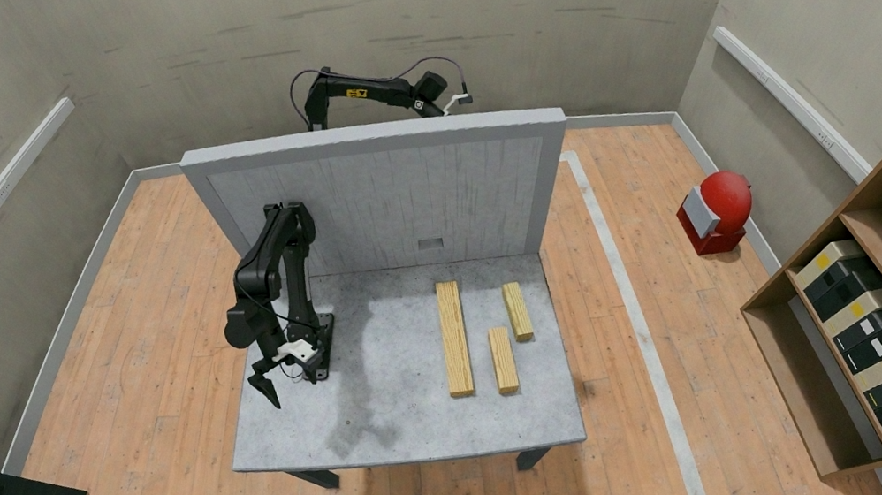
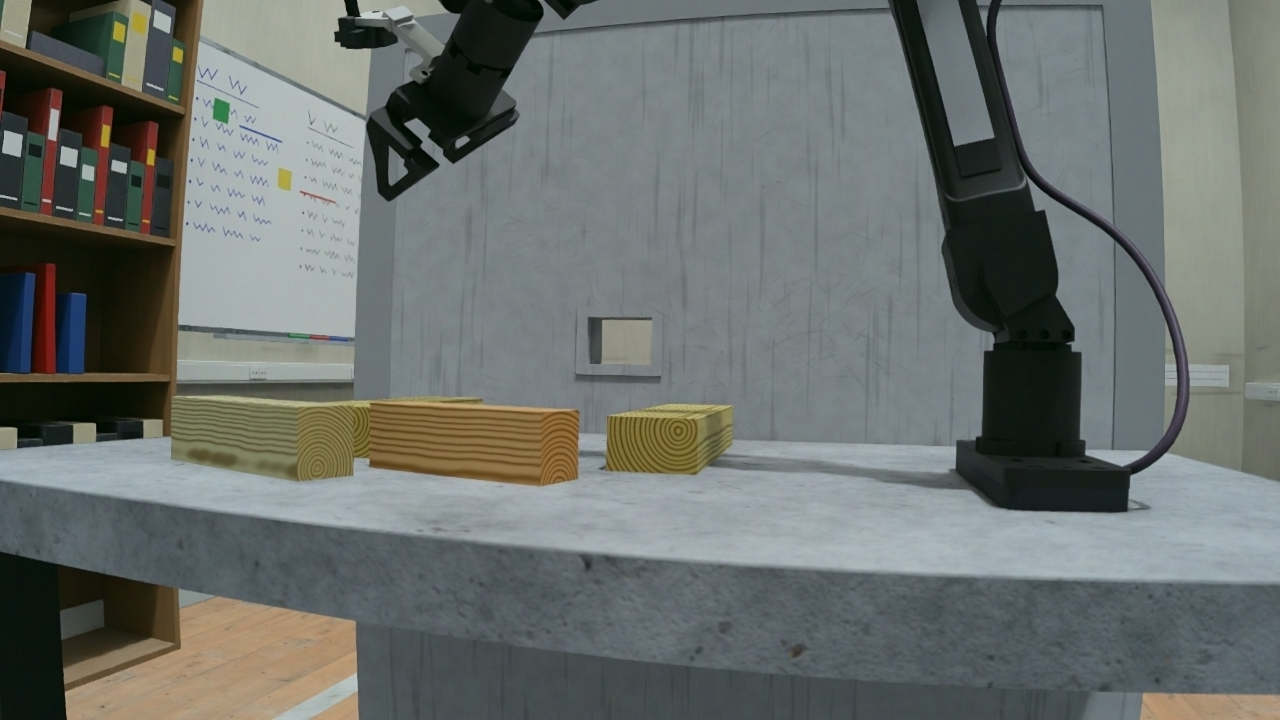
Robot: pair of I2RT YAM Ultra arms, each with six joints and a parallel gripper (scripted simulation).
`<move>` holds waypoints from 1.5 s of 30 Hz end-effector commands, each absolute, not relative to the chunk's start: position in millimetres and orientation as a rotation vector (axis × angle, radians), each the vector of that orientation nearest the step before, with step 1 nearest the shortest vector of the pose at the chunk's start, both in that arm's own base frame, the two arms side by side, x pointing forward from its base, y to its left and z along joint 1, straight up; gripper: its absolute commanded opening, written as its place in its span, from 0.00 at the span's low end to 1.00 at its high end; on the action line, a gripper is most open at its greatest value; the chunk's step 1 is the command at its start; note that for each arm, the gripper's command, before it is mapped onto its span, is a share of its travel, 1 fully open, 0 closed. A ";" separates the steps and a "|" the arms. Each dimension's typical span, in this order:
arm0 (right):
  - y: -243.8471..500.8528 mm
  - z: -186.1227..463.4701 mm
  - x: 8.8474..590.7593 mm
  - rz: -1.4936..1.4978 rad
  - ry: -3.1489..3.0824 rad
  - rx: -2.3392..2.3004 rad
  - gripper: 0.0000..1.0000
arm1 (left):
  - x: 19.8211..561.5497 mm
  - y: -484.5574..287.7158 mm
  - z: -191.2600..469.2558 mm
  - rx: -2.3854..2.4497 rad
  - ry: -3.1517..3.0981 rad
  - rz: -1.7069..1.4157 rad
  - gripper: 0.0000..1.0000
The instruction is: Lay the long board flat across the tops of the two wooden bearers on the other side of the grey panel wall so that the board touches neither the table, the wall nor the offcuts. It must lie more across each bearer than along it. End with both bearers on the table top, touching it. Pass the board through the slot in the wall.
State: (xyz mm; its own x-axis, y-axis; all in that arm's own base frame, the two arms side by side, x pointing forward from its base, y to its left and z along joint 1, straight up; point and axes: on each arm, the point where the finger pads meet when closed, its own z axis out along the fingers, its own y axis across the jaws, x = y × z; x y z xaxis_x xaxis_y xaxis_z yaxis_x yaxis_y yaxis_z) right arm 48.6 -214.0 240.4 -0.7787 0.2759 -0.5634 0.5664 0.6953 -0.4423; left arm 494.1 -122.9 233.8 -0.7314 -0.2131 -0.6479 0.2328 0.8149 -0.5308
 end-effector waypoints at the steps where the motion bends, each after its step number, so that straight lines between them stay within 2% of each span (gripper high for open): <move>1: -215.5 244.1 48.9 -0.864 2.437 0.645 1.00 | 494.8 -123.2 244.4 0.027 2.233 -0.780 1.00; 18: -213.3 245.9 50.5 -0.859 2.428 0.644 1.00 | 493.7 -123.5 247.2 0.035 2.230 -0.780 1.00; 19: -213.3 245.9 50.5 -0.859 2.428 0.644 0.75 | 493.7 -123.5 247.2 0.035 2.230 -0.780 1.00; 27: -221.7 254.5 55.7 -0.858 2.411 0.628 0.75 | 495.1 -115.2 260.8 0.036 2.187 -0.747 1.00; 28: -216.4 248.9 56.3 -0.815 2.420 0.653 0.75 | 492.2 -112.0 245.2 0.020 2.218 -0.742 1.00; 35: -217.6 246.2 69.3 -0.680 2.390 0.742 0.75 | 491.6 -117.3 263.3 0.063 2.167 -0.709 1.00; 45: -227.3 232.8 141.9 -0.102 2.317 1.098 0.75 | 480.0 -76.9 302.7 0.065 2.007 -0.485 1.00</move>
State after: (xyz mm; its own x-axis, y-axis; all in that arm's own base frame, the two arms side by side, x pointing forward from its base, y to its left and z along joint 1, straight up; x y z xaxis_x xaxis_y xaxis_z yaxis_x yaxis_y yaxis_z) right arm 115.0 -232.0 231.7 -0.6247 0.5155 -0.5865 0.6576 0.7524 -0.0391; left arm 481.6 -97.5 271.9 -0.5959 -0.1871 -0.7810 0.2520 0.8798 -0.4031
